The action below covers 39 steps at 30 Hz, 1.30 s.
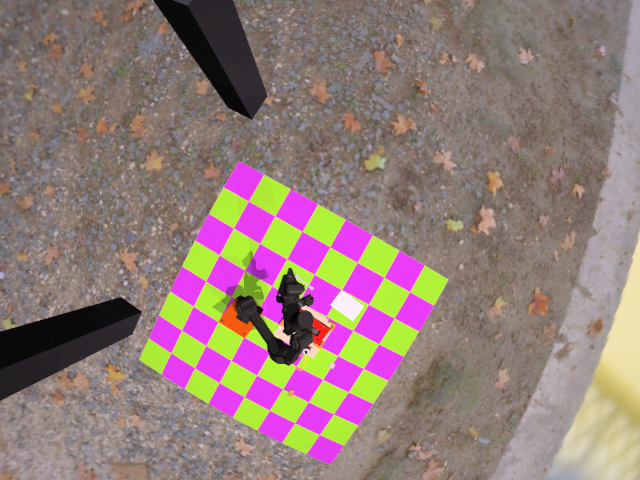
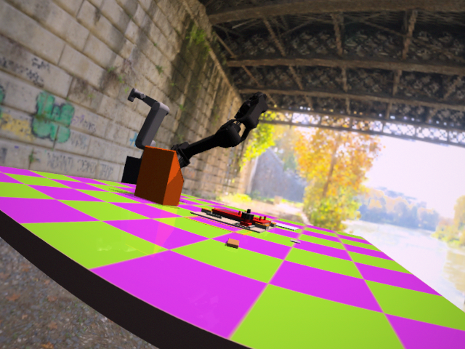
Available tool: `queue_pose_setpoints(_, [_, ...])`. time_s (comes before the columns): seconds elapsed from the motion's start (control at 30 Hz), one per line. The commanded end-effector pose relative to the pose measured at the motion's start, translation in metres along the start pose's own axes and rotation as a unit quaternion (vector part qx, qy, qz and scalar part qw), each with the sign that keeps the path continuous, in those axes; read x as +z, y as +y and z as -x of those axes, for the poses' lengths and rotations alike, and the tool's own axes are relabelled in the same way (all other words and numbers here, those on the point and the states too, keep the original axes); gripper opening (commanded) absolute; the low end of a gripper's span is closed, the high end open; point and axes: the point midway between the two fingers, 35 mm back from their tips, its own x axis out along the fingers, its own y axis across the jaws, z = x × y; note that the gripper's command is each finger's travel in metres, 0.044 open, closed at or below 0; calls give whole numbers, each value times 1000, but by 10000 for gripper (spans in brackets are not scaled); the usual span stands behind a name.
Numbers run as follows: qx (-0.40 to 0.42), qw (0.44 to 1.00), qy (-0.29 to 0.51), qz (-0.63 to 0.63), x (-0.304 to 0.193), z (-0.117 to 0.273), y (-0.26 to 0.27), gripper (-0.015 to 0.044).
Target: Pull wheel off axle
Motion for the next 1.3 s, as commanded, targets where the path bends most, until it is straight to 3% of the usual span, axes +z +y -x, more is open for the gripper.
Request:
queue_pose_setpoints(0.0, [-2, 1000, -2, 2, -1, -1, 0, 374])
queue_pose_setpoints(0.1, [-33, 999, -25, 34, -18, -15, 5, 300])
queue_pose_setpoints(0.3, [-121, 984, -85, 95, -46, -60, 3, 300])
queue_pose_setpoints(0.6, [-250, 943, -186, 118, -38, -120, -24, 300])
queue_pose_setpoints(0.93, [-391, 875, -272, 83, 22, -170, -75, 300])
queue_pose_setpoints(1.27, [-464, 819, -339, 6, 95, -167, -120, 300])
